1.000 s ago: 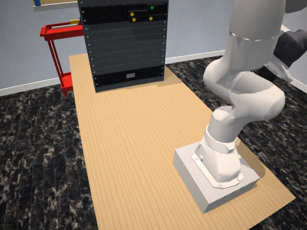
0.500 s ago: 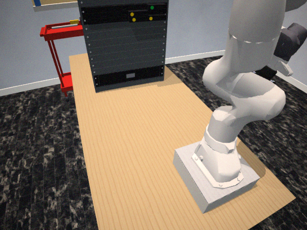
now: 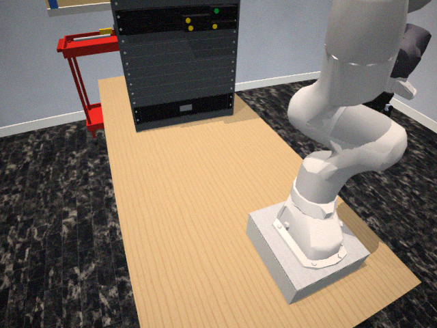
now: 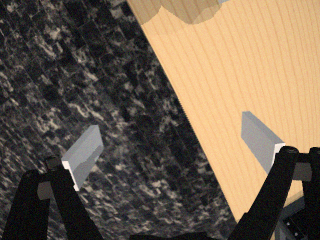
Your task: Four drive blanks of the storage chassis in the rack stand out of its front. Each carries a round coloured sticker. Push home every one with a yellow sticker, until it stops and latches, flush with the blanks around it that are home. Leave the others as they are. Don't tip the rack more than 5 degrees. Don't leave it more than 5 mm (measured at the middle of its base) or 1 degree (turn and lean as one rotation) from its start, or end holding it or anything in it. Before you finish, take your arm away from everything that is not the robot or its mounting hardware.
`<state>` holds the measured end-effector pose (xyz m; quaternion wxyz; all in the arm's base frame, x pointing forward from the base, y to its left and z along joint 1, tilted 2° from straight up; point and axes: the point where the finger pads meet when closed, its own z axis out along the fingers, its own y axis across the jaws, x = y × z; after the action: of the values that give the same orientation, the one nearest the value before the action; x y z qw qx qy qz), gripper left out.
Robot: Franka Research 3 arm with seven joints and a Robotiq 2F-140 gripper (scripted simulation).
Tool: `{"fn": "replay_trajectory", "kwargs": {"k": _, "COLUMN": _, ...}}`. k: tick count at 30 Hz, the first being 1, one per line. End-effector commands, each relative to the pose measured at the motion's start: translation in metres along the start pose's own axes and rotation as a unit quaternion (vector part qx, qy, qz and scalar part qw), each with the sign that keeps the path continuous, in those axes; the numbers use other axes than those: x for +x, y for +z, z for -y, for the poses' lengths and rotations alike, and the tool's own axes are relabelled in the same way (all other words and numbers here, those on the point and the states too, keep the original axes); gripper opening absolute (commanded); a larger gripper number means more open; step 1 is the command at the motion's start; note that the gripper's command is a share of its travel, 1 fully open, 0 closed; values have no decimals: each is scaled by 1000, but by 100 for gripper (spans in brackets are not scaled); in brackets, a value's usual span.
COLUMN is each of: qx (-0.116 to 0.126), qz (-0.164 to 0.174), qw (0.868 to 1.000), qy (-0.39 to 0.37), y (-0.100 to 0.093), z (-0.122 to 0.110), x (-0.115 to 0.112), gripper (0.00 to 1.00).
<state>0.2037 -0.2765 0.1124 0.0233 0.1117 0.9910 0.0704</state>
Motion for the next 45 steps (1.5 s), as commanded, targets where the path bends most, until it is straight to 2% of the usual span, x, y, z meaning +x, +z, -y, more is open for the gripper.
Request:
{"fn": "replay_trajectory", "kwargs": {"k": 1, "qx": 26, "qz": 8, "qw": 998, "qy": -56, "y": -3, "z": 11, "x": -7, "gripper": 100}}
{"fn": "replay_trajectory", "kwargs": {"k": 5, "qx": 55, "qz": 9, "qw": 994, "qy": -99, "y": -10, "z": 19, "x": -16, "gripper": 100}}
{"fn": "replay_trajectory", "kwargs": {"k": 10, "qx": 74, "qz": 9, "qw": 989, "qy": -128, "y": -14, "z": 25, "x": -22, "gripper": 100}}
{"fn": "replay_trajectory", "kwargs": {"k": 14, "qx": 103, "qz": 9, "qw": 980, "qy": -171, "y": -22, "z": 32, "x": -32, "gripper": 100}}
{"fn": "replay_trajectory", "kwargs": {"k": 17, "qx": 103, "qz": 9, "qw": 980, "qy": -171, "y": -22, "z": 32, "x": -32, "gripper": 100}}
{"fn": "replay_trajectory", "kwargs": {"k": 20, "qx": 132, "qz": 7, "qw": 968, "qy": -215, "y": -30, "z": 39, "x": -43, "gripper": 100}}
{"fn": "replay_trajectory", "kwargs": {"k": 27, "qx": 161, "qz": 4, "qw": 952, "qy": -259, "y": -40, "z": 45, "x": -55, "gripper": 100}}
{"fn": "replay_trajectory", "kwargs": {"k": 29, "qx": 180, "qz": 1, "qw": 940, "qy": -289, "y": -46, "z": 48, "x": -62, "gripper": 100}}
{"fn": "replay_trajectory", "kwargs": {"k": 30, "qx": 180, "qz": 1, "qw": 940, "qy": -289, "y": -46, "z": 48, "x": -62, "gripper": 100}}
{"fn": "replay_trajectory", "kwargs": {"k": 31, "qx": 189, "qz": -1, "qw": 934, "qy": -303, "y": -50, "z": 50, "x": -66, "gripper": 100}}
{"fn": "replay_trajectory", "kwargs": {"k": 34, "qx": 189, "qz": -1, "qw": 934, "qy": -303, "y": -50, "z": 50, "x": -66, "gripper": 100}}
{"fn": "replay_trajectory", "kwargs": {"k": 37, "qx": 218, "qz": -7, "qw": 912, "qy": -347, "y": -60, "z": 54, "x": -79, "gripper": 100}}
{"fn": "replay_trajectory", "kwargs": {"k": 38, "qx": 218, "qz": -7, "qw": 912, "qy": -347, "y": -60, "z": 54, "x": -79, "gripper": 100}}
{"fn": "replay_trajectory", "kwargs": {"k": 39, "qx": 227, "qz": -9, "qw": 904, "qy": -361, "y": -64, "z": 55, "x": -83, "gripper": 100}}
{"fn": "replay_trajectory", "kwargs": {"k": 40, "qx": 227, "qz": -9, "qw": 904, "qy": -361, "y": -64, "z": 55, "x": -83, "gripper": 100}}
{"fn": "replay_trajectory", "kwargs": {"k": 41, "qx": 237, "qz": -11, "qw": 896, "qy": -375, "y": -67, "z": 55, "x": -87, "gripper": 100}}
{"fn": "replay_trajectory", "kwargs": {"k": 42, "qx": 237, "qz": -11, "qw": 896, "qy": -375, "y": -67, "z": 55, "x": -87, "gripper": 100}}
{"fn": "replay_trajectory", "kwargs": {"k": 44, "qx": 255, "qz": -16, "qw": 879, "qy": -403, "y": -75, "z": 57, "x": -96, "gripper": 100}}
{"fn": "replay_trajectory", "kwargs": {"k": 45, "qx": 255, "qz": -16, "qw": 879, "qy": -403, "y": -75, "z": 57, "x": -96, "gripper": 100}}
